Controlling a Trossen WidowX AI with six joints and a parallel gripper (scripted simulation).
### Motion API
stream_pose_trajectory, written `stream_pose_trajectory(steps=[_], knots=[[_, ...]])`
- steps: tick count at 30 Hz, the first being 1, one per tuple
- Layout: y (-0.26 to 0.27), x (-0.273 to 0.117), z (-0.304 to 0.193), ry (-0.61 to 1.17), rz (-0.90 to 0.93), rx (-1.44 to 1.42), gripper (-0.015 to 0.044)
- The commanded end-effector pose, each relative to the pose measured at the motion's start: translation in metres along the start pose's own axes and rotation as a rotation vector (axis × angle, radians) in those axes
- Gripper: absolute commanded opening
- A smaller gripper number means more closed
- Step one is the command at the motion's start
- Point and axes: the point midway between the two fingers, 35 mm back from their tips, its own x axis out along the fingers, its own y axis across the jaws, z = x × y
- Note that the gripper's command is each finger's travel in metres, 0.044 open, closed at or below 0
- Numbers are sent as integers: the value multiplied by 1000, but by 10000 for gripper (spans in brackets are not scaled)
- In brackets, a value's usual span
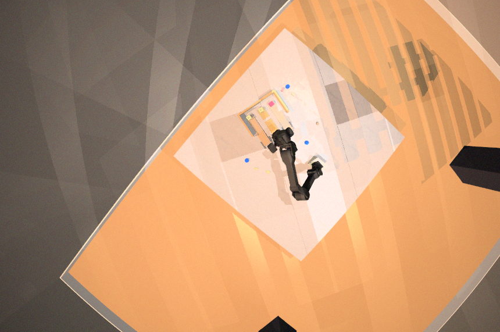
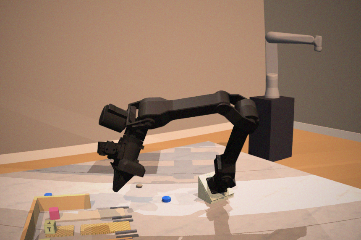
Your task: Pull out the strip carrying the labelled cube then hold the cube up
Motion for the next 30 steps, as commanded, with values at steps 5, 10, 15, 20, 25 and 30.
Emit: stream_pose_trajectory(steps=[5, 10, 15, 20, 25, 30], knots=[[55, 64, -17, 432, -131, 96, 0], [56, 64, -17, 437, -133, 97, 0], [57, 65, -15, 437, -132, 96, 0], [56, 69, -17, 437, -133, 96, 0], [56, 77, -19, 437, -133, 96, 0], [55, 84, -22, 437, -133, 96, 0]])
